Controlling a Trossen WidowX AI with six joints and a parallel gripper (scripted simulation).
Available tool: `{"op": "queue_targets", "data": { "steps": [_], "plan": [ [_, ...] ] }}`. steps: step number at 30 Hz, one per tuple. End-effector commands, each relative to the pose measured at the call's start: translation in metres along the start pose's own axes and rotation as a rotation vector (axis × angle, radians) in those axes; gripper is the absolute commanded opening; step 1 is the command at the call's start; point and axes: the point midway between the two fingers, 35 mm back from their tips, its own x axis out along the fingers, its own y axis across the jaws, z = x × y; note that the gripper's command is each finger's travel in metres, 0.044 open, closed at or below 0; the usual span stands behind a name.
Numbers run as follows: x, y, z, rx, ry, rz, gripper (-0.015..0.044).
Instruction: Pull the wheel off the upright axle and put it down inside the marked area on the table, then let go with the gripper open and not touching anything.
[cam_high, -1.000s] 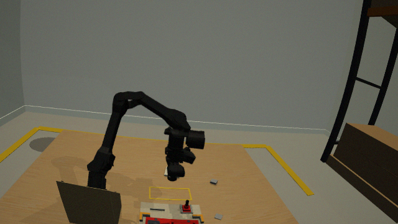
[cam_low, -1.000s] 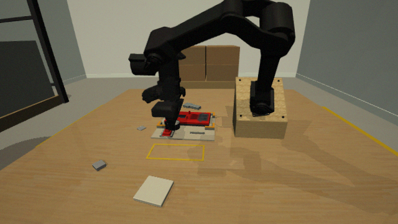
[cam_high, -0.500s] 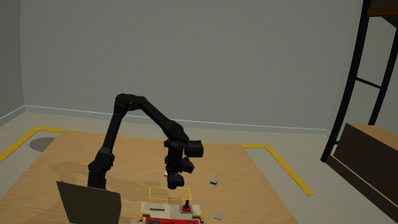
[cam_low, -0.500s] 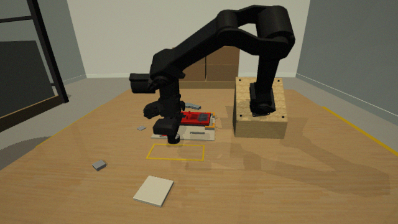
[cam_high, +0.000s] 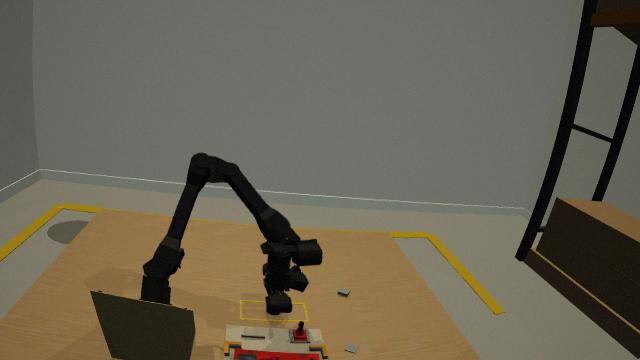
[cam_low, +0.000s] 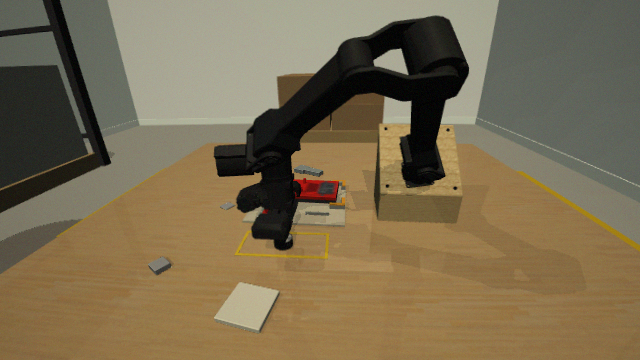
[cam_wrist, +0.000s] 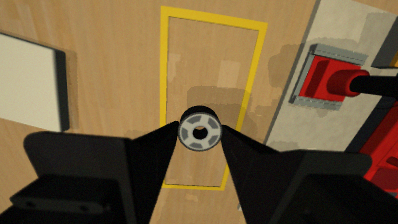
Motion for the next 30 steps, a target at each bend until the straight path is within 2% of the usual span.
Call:
{"op": "queue_targets", "data": {
  "steps": [1,7,8,15,19,20,24,30],
  "plan": [
    [0.0,0.001,0.0,-0.003,0.001,0.0,0.0131],
    [-0.002,0.0,0.0,-0.003,0.001,-0.001,0.0289],
    [-0.006,0.0,0.0,-0.002,0.001,-0.002,0.03],
    [-0.058,0.0,0.0,0.008,0.001,-0.006,0.03],
    [-0.06,0.0,0.0,0.008,0.001,-0.006,0.03],
    [-0.055,-0.005,-0.001,0.018,-0.001,-0.013,0.0326],
    [-0.081,-0.024,-0.034,0.016,0.002,-0.022,0.0431],
    [-0.106,-0.039,-0.082,0.012,0.005,-0.009,0.044]
  ]
}}
